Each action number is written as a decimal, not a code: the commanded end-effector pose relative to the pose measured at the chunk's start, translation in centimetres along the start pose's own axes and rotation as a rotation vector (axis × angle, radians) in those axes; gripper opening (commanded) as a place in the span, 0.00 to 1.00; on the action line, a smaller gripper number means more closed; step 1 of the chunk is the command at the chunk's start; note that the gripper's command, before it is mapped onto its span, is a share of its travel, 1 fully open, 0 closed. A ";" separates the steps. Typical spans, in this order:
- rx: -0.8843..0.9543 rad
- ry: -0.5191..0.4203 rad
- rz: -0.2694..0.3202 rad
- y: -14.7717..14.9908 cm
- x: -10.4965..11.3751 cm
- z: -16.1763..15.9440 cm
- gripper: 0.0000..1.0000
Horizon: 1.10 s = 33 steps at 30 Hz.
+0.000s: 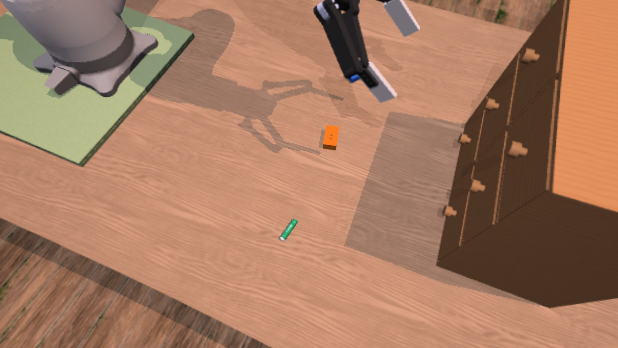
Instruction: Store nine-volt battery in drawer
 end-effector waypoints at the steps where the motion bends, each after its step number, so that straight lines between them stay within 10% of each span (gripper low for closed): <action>1: -0.001 0.005 -0.022 -0.1 -0.1 0.0 1.00; 33: 0.000 0.038 -0.030 -0.3 -0.7 -0.7 1.00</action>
Point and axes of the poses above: the point where the finger pads meet when closed, its own x axis back along the fingers, its own y axis across the jaws, z = x × y, the point moved 5 cm from there along x, back along the fingers, and after that the axes turned 15 degrees about x, right-handed, at the moved point
